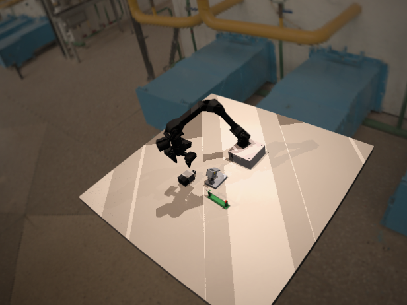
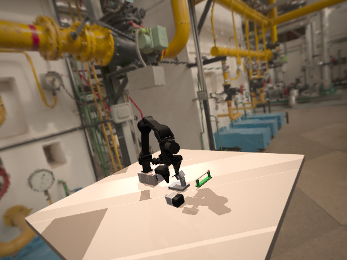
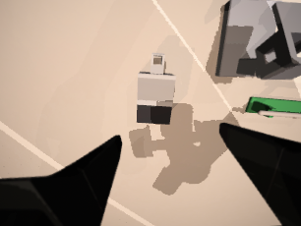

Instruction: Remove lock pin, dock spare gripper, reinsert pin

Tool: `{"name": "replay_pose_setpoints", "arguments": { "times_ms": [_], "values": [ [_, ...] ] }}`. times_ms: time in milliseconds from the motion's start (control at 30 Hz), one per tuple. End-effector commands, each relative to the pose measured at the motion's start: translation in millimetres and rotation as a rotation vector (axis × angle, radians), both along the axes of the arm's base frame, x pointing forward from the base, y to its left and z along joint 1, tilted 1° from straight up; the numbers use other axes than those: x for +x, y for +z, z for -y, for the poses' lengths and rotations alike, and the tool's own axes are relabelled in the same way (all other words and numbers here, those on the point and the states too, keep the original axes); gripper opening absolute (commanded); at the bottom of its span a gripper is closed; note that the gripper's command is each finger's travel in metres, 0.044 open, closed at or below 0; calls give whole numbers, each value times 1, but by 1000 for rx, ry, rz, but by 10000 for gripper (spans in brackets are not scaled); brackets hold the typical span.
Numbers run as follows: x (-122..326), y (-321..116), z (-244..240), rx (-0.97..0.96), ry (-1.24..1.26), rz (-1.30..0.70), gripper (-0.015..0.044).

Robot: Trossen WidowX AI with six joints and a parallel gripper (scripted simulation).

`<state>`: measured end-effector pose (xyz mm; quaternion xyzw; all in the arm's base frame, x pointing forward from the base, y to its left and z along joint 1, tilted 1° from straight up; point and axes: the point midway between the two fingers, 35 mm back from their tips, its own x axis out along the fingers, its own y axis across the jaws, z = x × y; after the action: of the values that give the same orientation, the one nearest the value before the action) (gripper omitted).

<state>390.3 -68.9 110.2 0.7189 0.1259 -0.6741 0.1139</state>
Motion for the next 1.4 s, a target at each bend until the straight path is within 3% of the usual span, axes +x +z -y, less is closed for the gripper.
{"name": "replay_pose_setpoints", "arguments": {
  "times_ms": [0,300,667,1367],
  "values": [
    [-1,-6,10,-1,-204,-16,440],
    [-1,-9,10,-1,-204,-16,440],
    [3,-75,11,-1,-203,-17,440],
    [5,-105,10,-1,-203,-17,440]
  ]
}}
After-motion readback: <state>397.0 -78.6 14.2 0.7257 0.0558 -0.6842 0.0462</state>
